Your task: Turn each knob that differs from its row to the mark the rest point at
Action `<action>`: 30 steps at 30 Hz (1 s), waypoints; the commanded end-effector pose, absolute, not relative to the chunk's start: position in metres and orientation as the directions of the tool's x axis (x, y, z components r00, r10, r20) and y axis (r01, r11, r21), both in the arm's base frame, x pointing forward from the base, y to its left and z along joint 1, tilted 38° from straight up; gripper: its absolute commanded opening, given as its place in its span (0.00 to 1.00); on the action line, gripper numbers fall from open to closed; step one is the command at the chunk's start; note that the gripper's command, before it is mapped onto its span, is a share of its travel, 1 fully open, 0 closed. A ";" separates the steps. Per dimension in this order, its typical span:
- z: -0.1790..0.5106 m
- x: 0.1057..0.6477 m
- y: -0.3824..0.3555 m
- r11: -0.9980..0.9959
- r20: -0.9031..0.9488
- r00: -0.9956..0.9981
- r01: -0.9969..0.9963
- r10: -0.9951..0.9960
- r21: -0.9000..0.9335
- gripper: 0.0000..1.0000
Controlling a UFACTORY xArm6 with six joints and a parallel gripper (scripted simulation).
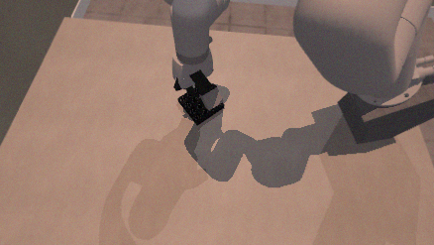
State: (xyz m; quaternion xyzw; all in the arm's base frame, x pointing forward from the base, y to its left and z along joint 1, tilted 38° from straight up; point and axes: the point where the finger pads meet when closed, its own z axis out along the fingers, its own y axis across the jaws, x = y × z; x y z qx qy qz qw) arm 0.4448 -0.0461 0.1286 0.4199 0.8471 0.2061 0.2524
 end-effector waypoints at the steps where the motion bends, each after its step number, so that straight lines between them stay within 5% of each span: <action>1: 0.128 0.446 -0.046 0.563 -0.256 -0.519 0.606 0.815 0.563 0.19; 30: 0.105 0.466 -0.042 0.563 -0.256 -0.519 0.606 0.815 0.562 0.19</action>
